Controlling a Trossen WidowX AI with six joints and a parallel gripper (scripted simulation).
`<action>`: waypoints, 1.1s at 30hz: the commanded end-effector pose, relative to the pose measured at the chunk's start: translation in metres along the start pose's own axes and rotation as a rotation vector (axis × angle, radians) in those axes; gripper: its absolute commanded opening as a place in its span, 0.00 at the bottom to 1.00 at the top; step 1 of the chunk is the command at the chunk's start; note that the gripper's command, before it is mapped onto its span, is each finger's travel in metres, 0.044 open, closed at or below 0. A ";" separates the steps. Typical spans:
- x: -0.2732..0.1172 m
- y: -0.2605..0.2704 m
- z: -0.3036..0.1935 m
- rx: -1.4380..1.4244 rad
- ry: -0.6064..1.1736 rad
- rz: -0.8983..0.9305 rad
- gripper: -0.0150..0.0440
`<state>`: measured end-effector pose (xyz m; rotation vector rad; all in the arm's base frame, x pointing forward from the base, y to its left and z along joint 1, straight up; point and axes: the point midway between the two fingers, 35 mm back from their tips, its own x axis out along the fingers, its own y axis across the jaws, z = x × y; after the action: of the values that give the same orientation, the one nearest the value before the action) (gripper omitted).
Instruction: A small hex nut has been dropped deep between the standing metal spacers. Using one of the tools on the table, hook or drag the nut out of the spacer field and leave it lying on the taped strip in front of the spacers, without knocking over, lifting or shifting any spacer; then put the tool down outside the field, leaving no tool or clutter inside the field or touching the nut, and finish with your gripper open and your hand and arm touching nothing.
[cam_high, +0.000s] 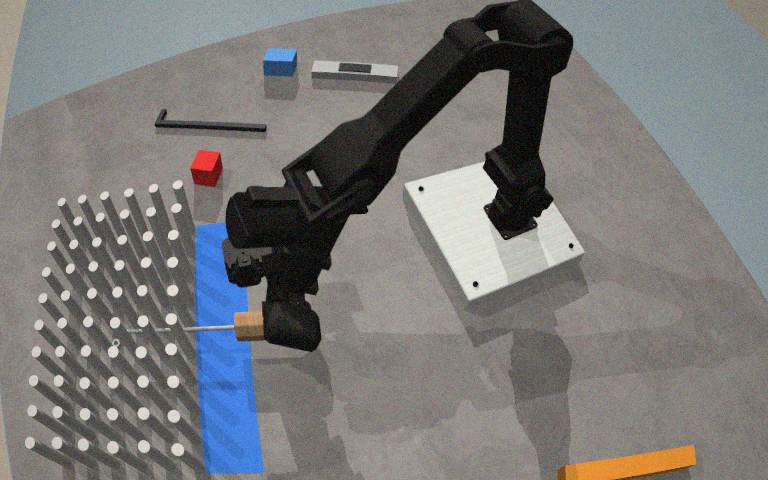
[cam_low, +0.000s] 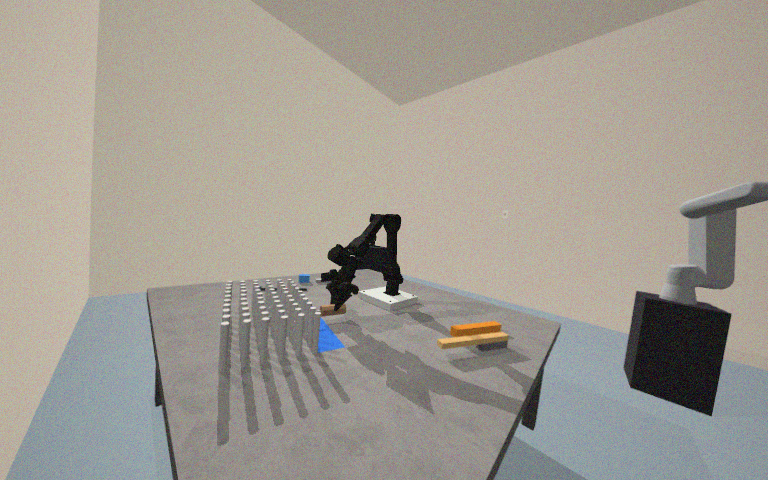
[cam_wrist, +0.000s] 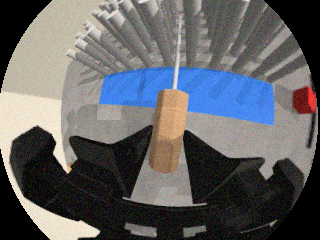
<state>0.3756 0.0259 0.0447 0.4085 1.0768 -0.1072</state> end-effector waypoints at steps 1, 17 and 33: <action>0.000 0.002 0.005 -0.005 -0.005 0.007 0.25; 0.005 0.002 0.015 -0.005 -0.006 0.007 0.25; 0.009 0.002 0.024 -0.005 -0.007 0.007 0.25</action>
<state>0.3955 0.0200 0.0449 0.4078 1.0749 -0.1074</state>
